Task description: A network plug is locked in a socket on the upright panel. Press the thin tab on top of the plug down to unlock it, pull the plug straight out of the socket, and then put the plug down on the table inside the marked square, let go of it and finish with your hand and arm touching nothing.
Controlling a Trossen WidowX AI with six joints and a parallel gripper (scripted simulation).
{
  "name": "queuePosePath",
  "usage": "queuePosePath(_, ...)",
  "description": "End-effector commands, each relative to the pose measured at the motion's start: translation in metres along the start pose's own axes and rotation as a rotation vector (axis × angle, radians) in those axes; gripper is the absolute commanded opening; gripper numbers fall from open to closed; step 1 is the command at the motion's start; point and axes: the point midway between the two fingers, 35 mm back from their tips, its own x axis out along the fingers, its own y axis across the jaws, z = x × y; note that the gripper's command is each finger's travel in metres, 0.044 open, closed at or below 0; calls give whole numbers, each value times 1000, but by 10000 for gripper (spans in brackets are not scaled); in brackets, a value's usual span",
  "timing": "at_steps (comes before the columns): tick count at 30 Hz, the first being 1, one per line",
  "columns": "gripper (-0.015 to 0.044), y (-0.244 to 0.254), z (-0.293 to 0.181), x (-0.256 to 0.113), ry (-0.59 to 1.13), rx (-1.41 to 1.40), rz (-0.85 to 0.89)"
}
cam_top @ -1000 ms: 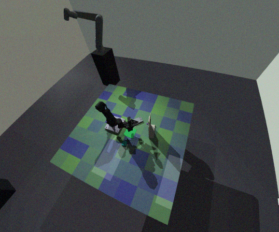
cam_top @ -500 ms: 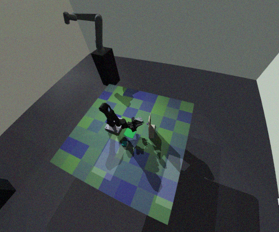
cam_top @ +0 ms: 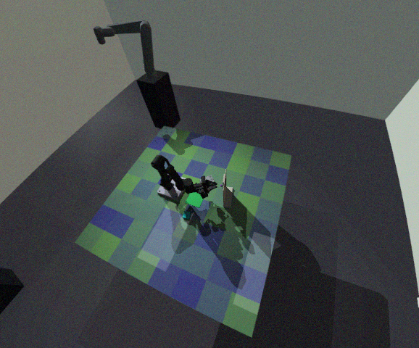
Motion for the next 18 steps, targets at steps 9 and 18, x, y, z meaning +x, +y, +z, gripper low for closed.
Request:
queuePosePath(9,156,0,5,18,-3,3,0)
queuePosePath(18,156,0,8,32,-3,3,2)
